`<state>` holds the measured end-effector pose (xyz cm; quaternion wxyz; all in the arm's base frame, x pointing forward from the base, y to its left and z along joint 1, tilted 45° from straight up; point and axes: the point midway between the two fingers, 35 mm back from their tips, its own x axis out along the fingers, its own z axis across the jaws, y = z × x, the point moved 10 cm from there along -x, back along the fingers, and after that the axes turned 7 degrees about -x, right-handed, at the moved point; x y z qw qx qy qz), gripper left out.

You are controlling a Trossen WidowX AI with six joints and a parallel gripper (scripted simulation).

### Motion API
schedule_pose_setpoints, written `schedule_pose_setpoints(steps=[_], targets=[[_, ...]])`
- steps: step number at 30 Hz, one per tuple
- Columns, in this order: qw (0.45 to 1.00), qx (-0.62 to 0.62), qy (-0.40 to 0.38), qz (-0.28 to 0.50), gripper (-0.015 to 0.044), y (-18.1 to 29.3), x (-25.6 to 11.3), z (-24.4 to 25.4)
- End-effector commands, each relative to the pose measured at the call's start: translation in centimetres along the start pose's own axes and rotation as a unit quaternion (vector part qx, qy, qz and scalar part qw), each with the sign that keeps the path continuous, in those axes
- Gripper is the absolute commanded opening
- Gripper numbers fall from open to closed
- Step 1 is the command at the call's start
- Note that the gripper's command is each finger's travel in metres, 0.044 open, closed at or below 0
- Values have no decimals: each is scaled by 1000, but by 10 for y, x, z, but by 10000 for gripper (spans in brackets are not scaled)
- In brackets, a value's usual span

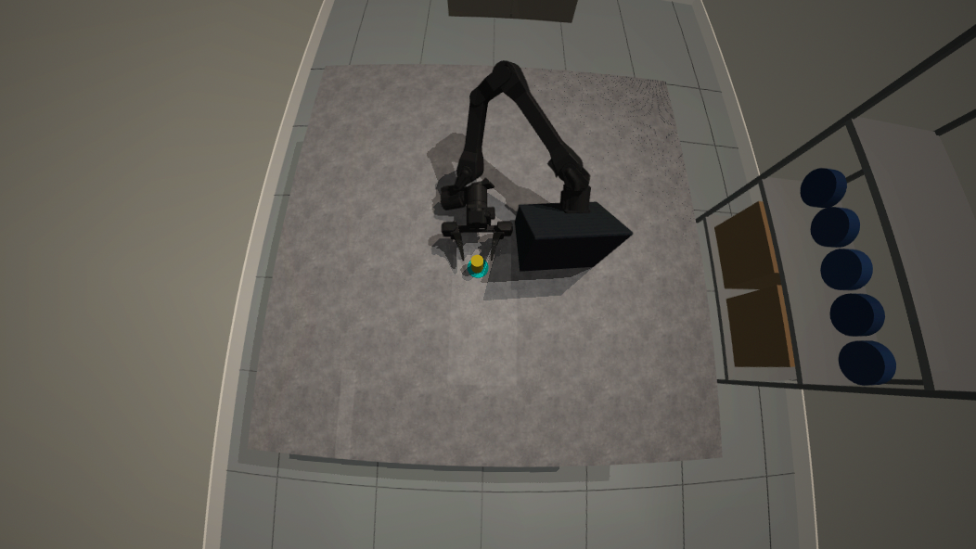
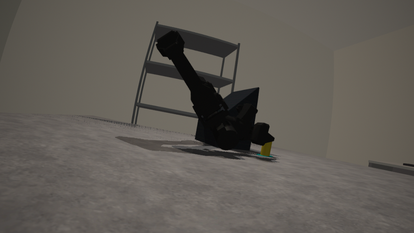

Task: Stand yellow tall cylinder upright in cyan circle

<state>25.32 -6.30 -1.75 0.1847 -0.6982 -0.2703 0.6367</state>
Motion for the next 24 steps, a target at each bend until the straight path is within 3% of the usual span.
schedule_pose_setpoints(steps=[1, 16, 24], targets=[[1000, -1, -1, 0, 400, 0, 0, 0], [1000, -12, 1, 0, 400, -82, -8, -10], [1000, 4, -23, 19, 400, -90, -3, -13]])
